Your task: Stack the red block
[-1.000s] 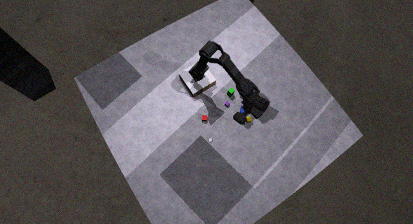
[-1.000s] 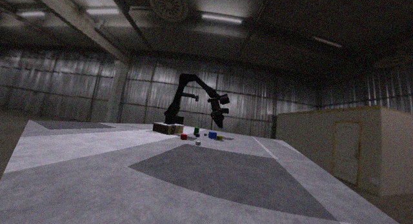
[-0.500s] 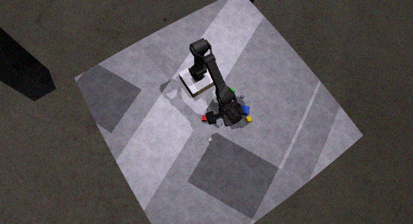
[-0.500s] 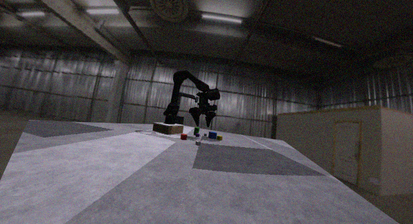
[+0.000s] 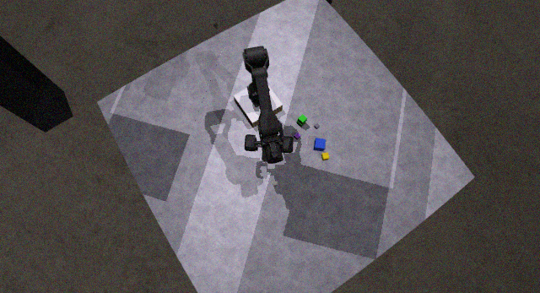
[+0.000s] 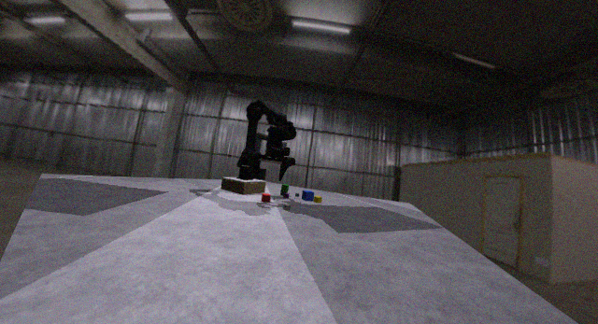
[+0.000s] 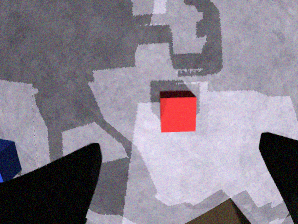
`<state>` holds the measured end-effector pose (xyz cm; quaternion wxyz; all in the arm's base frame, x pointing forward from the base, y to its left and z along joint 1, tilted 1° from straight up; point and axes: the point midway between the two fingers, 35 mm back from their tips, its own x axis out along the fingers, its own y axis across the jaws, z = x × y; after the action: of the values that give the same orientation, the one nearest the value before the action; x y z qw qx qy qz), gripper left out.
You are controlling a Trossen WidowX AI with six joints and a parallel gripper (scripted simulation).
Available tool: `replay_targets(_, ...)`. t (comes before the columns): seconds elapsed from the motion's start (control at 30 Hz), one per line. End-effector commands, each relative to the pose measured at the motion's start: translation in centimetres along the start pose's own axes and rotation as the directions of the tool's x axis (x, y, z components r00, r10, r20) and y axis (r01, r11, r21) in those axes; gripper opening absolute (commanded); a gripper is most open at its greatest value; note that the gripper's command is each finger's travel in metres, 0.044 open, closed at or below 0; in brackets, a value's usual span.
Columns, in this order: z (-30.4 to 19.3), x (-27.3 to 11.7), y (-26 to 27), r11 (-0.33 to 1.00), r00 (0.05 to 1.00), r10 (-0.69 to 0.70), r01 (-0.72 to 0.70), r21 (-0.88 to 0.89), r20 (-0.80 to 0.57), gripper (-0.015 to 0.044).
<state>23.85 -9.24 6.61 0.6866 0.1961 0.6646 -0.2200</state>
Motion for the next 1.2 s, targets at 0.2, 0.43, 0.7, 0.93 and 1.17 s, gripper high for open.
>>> replay_targets(0.2, -0.3, 2.0, -0.2, 1.0, 1.0, 0.008, -0.007, 0.024, -0.014, 0.044)
replay_targets(0.43, -0.3, 4.4, -0.3, 1.0, 1.0, 0.007, -0.007, 0.024, -0.014, 0.044)
replay_targets(0.7, -0.2, 5.2, -0.3, 1.0, 1.0, 0.007, -0.007, 0.024, -0.014, 0.044)
replay_targets(0.93, -0.2, 6.4, -0.3, 1.0, 1.0, 0.007, -0.007, 0.024, -0.014, 0.044)
replay_targets(1.17, -0.3, 7.5, -0.3, 1.0, 1.0, 0.007, -0.007, 0.024, -0.014, 0.044)
